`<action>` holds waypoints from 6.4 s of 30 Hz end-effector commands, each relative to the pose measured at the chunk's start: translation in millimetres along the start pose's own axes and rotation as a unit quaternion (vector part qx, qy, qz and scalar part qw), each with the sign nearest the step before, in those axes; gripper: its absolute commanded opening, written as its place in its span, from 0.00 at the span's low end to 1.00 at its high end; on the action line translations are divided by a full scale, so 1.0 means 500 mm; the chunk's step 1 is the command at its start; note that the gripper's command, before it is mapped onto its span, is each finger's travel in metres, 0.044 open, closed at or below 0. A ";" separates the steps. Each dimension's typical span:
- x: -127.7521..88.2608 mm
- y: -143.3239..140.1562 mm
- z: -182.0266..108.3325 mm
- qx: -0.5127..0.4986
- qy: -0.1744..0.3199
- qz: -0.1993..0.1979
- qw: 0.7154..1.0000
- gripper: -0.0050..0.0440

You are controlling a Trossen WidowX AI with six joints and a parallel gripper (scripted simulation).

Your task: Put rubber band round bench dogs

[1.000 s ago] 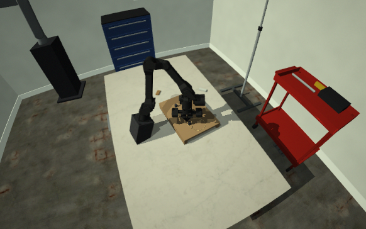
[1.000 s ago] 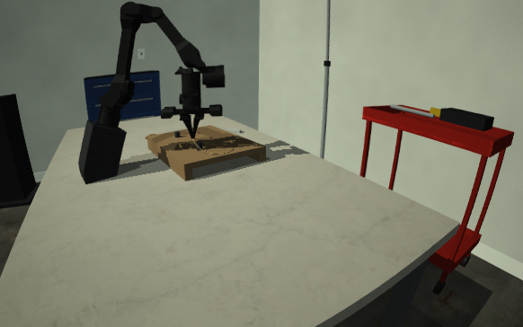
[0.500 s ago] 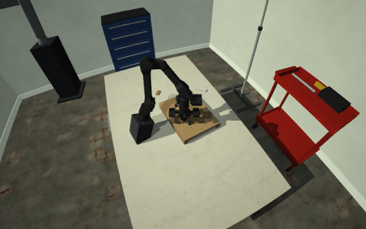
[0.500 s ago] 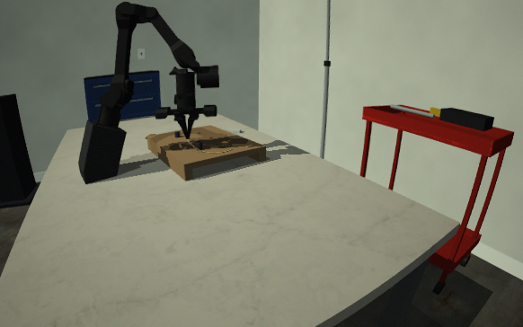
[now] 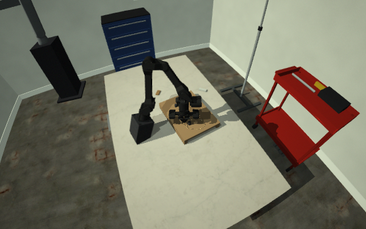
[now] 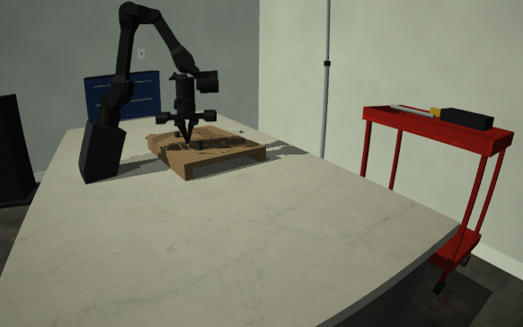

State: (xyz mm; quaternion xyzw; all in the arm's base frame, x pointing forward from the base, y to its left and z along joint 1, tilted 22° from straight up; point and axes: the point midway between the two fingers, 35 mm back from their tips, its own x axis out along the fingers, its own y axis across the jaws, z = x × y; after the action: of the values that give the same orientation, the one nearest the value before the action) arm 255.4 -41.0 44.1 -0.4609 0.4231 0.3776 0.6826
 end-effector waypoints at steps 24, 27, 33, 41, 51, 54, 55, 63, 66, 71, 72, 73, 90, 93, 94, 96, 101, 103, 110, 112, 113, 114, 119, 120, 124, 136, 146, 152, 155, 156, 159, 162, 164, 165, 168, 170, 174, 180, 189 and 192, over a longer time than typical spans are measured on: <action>0.007 -0.016 -0.015 -0.120 0.001 -0.008 0.993 0.00; 0.008 -0.018 -0.021 -0.166 0.002 -0.008 0.986 0.00; 0.011 -0.022 -0.029 -0.215 0.001 -0.007 0.977 0.00; 0.012 -0.035 -0.040 -0.331 0.002 -0.006 0.943 0.00; 0.013 -0.048 -0.053 -0.453 0.003 -0.006 0.891 0.00; 0.013 -0.053 -0.058 -0.496 0.003 -0.006 0.868 0.00; 0.013 -0.052 -0.058 -0.492 0.003 -0.005 0.871 0.00; 0.014 -0.055 -0.058 -0.376 0.002 -0.005 0.927 0.00; 0.014 -0.056 -0.058 -0.360 0.003 -0.005 0.933 0.00; 0.014 -0.058 -0.059 -0.278 0.003 -0.005 0.961 0.00; 0.014 -0.058 -0.058 -0.261 0.003 -0.005 0.965 0.00; 0.013 -0.059 -0.058 -0.244 0.003 -0.006 0.970 0.00; 0.012 -0.066 -0.059 0.014 0.001 -0.008 1.000 0.00; 0.014 -0.065 -0.060 0.066 0.001 -0.006 0.998 0.00; 0.014 -0.065 -0.060 0.084 0.001 -0.006 0.996 0.00; 0.013 -0.067 -0.060 0.118 0.001 -0.007 0.993 0.00; 0.013 -0.066 -0.060 0.170 0.000 -0.007 0.986 0.00; 0.014 -0.068 -0.060 0.204 0.000 -0.006 0.979 0.00; 0.013 -0.072 -0.061 0.321 -0.001 -0.006 0.947 0.00; 0.013 -0.072 -0.061 0.354 -0.001 -0.006 0.935 0.00; 0.013 -0.072 -0.061 0.370 -0.001 -0.006 0.929 0.00; 0.012 -0.074 -0.061 0.386 -0.001 -0.007 0.922 0.00; 0.013 -0.074 -0.061 0.434 -0.002 -0.007 0.901 0.00; 0.013 -0.075 -0.061 0.449 -0.002 -0.006 0.893 0.00; 0.012 -0.078 -0.061 0.510 -0.003 -0.007 0.860 0.00; 0.012 -0.080 -0.062 0.651 -0.004 -0.006 0.759 0.00; 0.013 -0.084 -0.063 0.773 -0.004 -0.005 0.635 0.00; 0.012 -0.085 -0.063 0.815 -0.005 -0.005 0.580 0.00; 0.013 -0.088 -0.062 0.829 -0.005 -0.005 0.559 0.00; 0.014 -0.089 -0.060 0.838 -0.005 -0.004 0.545 0.00; 0.014 -0.093 -0.060 0.865 -0.003 -0.005 0.501 0.00; 0.014 -0.096 -0.058 0.890 -0.004 -0.005 0.455 0.00; 0.014 -0.099 -0.058 0.905 -0.004 -0.005 0.424 0.00; 0.014 -0.100 -0.057 0.913 -0.004 -0.005 0.409 0.00; 0.014 -0.101 -0.057 0.920 -0.004 -0.005 0.393 0.00; 0.014 -0.104 -0.056 0.933 -0.004 -0.005 0.361 0.00; 0.014 -0.109 -0.054 0.955 -0.005 -0.004 0.296 0.00; 0.014 -0.116 -0.051 0.981 -0.005 -0.004 0.195 0.00; 0.014 -0.125 -0.047 0.997 -0.006 -0.003 0.075 0.00; 0.014 -0.128 -0.045 0.999 -0.006 -0.003 0.041 0.00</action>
State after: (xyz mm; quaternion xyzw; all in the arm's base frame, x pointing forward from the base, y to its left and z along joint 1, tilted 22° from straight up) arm 304.5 -79.0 46.9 0.6384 0.4159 -0.3859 0.5201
